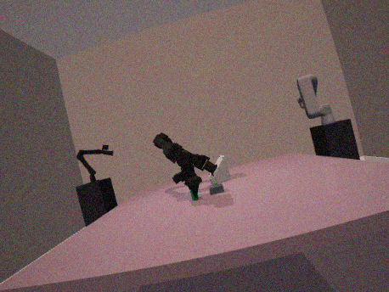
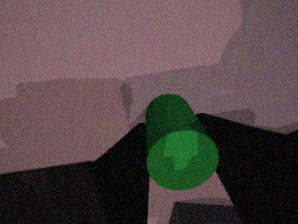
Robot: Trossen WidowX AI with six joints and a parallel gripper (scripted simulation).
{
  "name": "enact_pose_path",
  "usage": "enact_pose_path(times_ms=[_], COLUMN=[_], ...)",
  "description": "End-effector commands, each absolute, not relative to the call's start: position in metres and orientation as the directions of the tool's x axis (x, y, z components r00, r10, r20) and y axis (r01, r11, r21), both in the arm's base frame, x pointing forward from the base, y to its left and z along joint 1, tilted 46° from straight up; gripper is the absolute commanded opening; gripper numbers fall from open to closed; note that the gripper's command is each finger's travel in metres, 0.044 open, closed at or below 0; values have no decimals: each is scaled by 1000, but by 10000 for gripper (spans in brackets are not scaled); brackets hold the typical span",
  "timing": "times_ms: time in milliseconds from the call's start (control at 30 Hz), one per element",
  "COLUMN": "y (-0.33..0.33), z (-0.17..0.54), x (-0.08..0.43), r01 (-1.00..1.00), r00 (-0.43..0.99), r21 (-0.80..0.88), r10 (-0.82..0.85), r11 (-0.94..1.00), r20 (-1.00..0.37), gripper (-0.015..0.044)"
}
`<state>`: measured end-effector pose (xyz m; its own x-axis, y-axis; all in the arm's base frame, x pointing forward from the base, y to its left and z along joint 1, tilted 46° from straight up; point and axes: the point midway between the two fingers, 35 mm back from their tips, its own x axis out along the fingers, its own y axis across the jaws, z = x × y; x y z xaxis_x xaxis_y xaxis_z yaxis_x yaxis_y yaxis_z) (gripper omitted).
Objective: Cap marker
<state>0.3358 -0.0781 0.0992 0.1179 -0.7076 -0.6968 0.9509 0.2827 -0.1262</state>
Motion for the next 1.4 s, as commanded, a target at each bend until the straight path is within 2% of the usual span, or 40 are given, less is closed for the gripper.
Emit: enact_pose_path(times_ms=[0,100,133,800,1367], y=[-79,-76,-74,-36,14], z=[99,102,104,140,118], x=[336,336,336,329,312], r01=[950,950,950,950,948], r00=[118,118,118,117,117], r21=[-130,-130,-130,-130,-129], r10=[-710,-710,-709,-708,-693], r11=[285,285,285,285,292], r20=[-694,-695,-695,-696,-711], gripper=[85,6,0,0,0])
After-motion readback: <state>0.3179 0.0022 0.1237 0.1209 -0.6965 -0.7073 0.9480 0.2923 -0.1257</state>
